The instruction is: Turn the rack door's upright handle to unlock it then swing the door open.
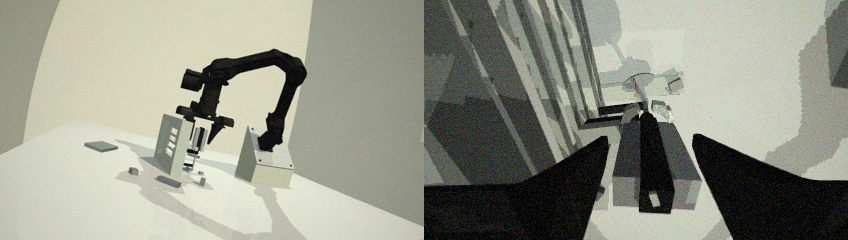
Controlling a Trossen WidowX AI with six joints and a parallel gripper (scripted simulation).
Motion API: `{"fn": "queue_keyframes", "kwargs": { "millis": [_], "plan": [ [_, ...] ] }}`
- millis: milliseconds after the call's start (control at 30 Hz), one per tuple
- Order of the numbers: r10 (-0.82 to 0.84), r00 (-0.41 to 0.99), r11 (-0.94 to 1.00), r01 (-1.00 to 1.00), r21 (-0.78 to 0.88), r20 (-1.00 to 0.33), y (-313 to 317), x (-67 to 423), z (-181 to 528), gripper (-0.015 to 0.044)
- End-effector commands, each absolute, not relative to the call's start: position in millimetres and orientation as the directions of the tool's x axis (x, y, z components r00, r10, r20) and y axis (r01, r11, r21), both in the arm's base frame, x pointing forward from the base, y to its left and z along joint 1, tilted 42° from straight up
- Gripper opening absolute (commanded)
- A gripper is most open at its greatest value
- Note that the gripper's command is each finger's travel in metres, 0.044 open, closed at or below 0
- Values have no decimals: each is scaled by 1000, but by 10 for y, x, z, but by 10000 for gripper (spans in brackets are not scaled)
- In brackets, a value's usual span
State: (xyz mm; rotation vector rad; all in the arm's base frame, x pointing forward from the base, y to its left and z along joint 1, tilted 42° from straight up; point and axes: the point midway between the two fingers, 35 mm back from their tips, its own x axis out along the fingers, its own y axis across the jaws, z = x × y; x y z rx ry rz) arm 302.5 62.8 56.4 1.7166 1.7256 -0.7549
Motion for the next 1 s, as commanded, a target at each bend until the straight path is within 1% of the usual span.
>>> {"fn": "queue_keyframes", "kwargs": {
  "millis": [0, 133, 967],
  "plan": [
    [670, 2, -52, 998, -44, -743, 630, 3029, 564, 300],
    [670, 2, -52, 998, -44, -743, 630, 3029, 564, 300],
    [670, 2, -52, 998, -44, -743, 630, 3029, 564, 133]
  ]
}}
